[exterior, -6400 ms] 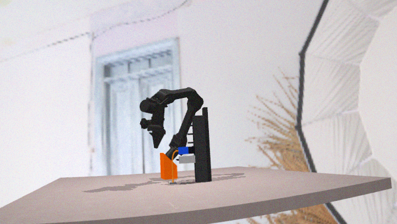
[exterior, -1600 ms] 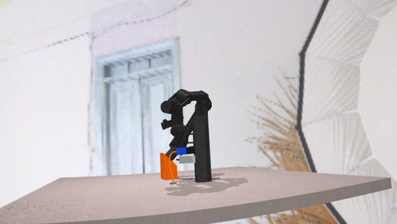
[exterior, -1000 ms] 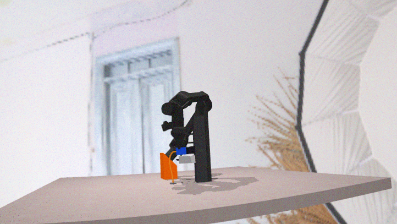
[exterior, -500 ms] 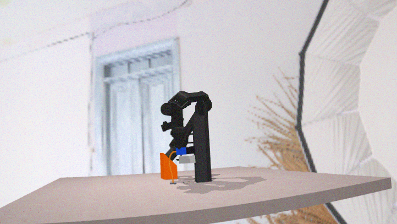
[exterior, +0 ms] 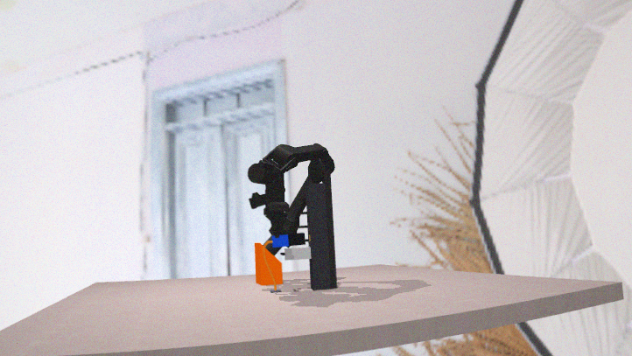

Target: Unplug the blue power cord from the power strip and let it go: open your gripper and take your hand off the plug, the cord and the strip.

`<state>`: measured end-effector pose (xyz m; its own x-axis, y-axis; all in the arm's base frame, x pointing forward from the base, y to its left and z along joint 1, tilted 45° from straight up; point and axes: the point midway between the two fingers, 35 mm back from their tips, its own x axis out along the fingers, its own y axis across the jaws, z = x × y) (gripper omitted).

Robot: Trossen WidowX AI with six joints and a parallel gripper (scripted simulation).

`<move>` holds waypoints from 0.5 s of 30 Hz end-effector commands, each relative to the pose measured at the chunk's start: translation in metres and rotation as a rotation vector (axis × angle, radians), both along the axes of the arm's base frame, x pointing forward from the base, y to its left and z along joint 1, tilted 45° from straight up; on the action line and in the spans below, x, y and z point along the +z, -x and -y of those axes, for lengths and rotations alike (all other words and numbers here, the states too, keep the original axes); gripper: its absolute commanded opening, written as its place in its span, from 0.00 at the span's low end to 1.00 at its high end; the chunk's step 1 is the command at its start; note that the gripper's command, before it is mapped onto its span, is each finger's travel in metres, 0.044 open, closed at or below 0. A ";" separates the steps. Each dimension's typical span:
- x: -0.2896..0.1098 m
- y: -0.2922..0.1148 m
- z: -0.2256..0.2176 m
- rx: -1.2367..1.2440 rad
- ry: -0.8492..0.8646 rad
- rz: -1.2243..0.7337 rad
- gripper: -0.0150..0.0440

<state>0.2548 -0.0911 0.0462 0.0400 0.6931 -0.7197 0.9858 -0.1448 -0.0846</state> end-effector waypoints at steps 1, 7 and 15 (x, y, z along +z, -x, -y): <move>-0.007 0.004 0.013 -0.027 -0.004 -0.012 0.25; -0.003 0.002 0.005 -0.028 -0.007 -0.010 0.52; -0.007 0.003 0.012 -0.028 -0.006 -0.010 0.88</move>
